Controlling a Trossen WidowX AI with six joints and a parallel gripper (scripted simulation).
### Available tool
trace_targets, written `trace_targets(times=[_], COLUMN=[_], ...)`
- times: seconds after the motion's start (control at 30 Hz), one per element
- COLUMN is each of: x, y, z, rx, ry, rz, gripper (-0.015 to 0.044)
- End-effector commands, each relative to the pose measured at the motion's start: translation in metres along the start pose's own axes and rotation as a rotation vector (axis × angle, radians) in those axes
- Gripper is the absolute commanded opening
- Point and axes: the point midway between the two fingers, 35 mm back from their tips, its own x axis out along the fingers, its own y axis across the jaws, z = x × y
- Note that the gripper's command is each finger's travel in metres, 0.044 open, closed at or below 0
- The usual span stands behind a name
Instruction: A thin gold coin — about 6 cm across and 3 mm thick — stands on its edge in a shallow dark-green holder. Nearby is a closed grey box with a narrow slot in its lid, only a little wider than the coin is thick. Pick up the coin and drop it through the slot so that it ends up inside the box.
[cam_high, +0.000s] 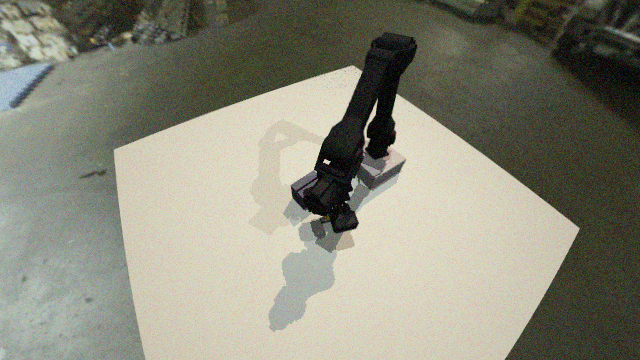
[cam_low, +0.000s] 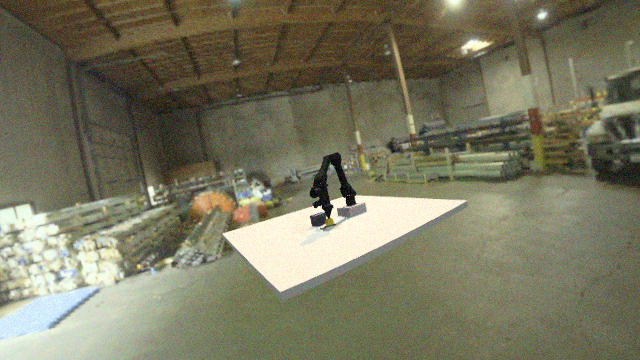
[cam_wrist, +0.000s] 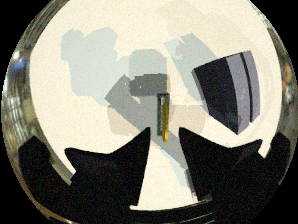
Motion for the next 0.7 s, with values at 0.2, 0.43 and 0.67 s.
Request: trace_targets(times=[0.2,0.43,0.67], x=[0.018,0.029,0.04], y=[-0.001,-0.002,-0.002], z=[-0.001,-0.001,-0.002], rx=[-0.005,-0.005,-0.005], ry=[0.005,0.005,0.005], rz=[-0.01,-0.011,-0.011], gripper=[0.0161,0.0161,0.0161])
